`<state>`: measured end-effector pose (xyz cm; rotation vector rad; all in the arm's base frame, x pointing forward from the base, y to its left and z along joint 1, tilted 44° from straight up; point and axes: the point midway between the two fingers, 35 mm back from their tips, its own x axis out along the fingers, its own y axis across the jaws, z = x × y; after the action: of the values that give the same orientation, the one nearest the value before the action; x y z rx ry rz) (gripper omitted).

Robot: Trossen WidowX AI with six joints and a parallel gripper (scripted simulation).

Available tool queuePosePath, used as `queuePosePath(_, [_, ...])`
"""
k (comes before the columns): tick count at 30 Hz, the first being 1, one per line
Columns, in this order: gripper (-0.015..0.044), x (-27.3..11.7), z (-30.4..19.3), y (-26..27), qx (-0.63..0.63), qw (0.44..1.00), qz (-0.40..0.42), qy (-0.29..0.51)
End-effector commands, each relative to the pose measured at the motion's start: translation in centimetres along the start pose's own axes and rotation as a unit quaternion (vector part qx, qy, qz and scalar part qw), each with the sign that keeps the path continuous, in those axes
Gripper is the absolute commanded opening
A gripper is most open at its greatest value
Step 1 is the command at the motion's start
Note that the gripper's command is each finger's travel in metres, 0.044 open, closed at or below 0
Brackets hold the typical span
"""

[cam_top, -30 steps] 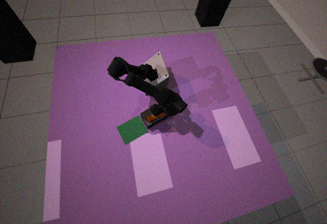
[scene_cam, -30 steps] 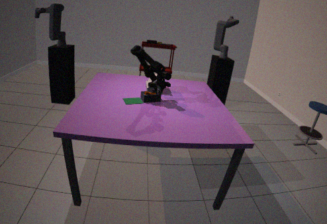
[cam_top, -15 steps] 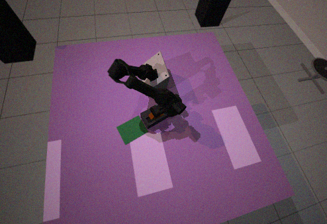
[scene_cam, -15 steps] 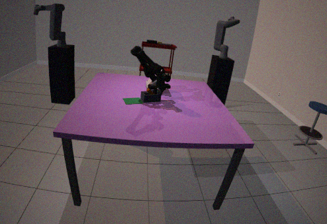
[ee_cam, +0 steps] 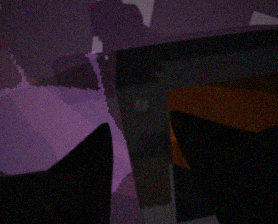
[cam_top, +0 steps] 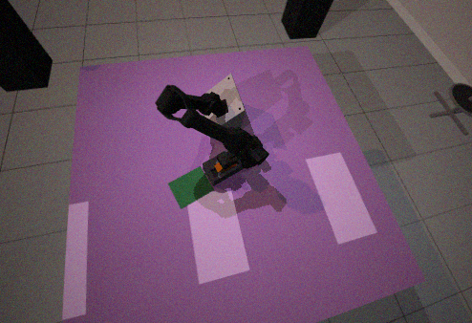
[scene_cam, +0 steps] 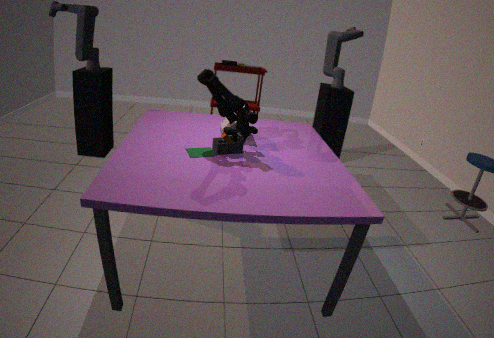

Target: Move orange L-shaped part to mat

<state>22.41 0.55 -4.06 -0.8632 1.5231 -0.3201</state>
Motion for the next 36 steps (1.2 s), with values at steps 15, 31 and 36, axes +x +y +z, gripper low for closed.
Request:
queuePosePath(15, [0.0180, -3.5, 0.3, 0.9, -0.001, 1.000, -0.003, 0.002])
queuePosePath(31, [0.0180, -10.5, 0.2, 0.0, -0.003, 1.000, -0.005, -0.002])
queuePosePath(36, [0.0180, -10.5, 0.2, 0.0, -0.003, 1.000, -0.005, -0.002])
